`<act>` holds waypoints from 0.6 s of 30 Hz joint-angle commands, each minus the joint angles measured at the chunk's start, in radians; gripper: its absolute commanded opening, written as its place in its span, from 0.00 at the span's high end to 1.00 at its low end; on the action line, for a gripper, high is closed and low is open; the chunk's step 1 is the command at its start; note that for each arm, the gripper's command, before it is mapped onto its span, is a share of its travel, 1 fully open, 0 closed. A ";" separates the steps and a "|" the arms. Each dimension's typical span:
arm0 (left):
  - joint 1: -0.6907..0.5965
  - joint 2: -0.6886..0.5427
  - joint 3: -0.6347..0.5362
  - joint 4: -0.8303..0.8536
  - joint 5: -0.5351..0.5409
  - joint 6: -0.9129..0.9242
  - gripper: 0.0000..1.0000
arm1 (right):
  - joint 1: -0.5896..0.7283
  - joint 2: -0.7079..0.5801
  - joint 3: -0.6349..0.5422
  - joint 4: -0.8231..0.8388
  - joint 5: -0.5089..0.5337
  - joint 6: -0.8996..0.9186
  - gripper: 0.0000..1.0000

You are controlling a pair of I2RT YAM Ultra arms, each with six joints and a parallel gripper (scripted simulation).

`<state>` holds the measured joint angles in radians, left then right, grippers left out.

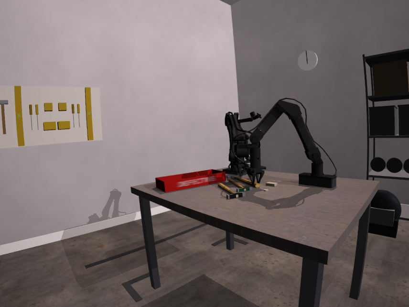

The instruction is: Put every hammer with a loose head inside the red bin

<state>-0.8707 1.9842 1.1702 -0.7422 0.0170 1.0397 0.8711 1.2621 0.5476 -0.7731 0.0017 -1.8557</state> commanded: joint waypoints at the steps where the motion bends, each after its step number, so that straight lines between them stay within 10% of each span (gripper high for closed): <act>1: 0.002 -0.006 0.003 -0.010 -0.017 0.014 0.74 | -0.010 -0.030 0.000 -0.018 -0.012 -0.011 0.54; 14: 0.002 -0.006 0.003 -0.009 -0.017 0.006 0.74 | -0.024 -0.117 0.054 -0.109 -0.013 -0.020 0.54; 18: 0.002 -0.006 0.003 -0.009 -0.017 0.006 0.74 | -0.033 -0.140 0.095 -0.174 -0.013 -0.027 0.09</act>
<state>-0.8707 1.9839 1.1706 -0.7422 0.0151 1.0409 0.8536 1.1591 0.5911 -0.8734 0.0017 -1.8717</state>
